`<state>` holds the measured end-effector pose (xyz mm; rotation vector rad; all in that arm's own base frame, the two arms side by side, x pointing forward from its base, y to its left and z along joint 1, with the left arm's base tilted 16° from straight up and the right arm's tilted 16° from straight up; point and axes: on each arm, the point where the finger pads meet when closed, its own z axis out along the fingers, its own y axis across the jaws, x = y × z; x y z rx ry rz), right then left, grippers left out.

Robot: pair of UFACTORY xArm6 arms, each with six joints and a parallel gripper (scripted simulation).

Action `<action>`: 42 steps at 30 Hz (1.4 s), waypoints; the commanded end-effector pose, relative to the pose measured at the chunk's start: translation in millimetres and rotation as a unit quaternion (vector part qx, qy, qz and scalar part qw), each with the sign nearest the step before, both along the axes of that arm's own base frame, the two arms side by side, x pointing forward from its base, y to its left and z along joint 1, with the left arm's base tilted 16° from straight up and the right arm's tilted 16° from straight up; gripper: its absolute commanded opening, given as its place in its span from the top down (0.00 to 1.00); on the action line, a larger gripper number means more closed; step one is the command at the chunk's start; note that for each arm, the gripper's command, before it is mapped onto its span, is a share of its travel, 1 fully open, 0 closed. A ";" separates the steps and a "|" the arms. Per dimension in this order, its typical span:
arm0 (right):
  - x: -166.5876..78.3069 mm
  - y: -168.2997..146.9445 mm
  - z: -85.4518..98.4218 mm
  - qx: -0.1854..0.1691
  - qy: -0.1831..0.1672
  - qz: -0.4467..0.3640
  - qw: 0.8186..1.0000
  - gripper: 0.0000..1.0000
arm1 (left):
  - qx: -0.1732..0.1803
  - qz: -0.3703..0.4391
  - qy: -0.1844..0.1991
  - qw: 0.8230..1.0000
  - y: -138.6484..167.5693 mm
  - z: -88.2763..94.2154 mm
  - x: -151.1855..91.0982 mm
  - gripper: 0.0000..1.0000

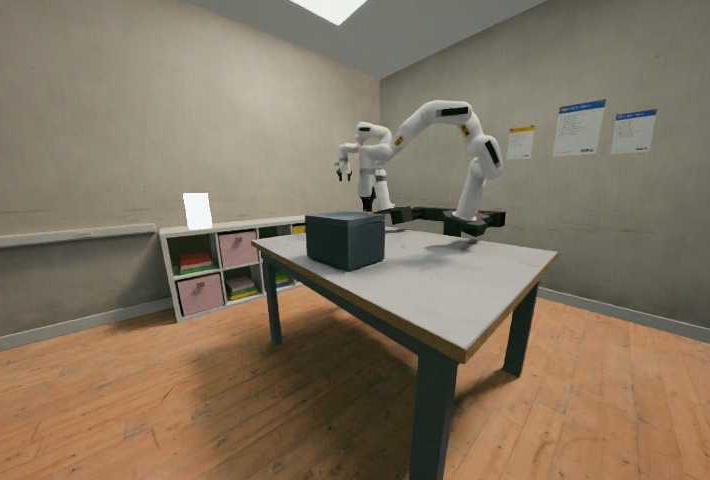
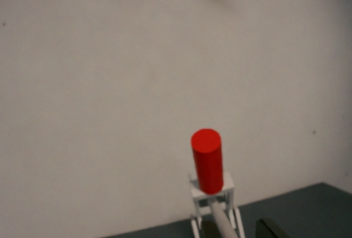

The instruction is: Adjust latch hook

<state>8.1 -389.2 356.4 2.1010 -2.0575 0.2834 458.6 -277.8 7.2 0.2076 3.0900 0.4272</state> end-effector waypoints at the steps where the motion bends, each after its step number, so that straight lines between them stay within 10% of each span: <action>1: 0.0 -0.5 1.9 -0.002 0.000 0.000 1.000 0.00 | -0.002 0.032 -0.012 0.999 -1.1 1.8 1.1 0.76; 42: 0.0 -0.5 1.9 -0.002 0.000 0.000 1.000 0.00 | -0.004 0.104 -0.032 0.994 -1.1 1.8 1.1 0.76</action>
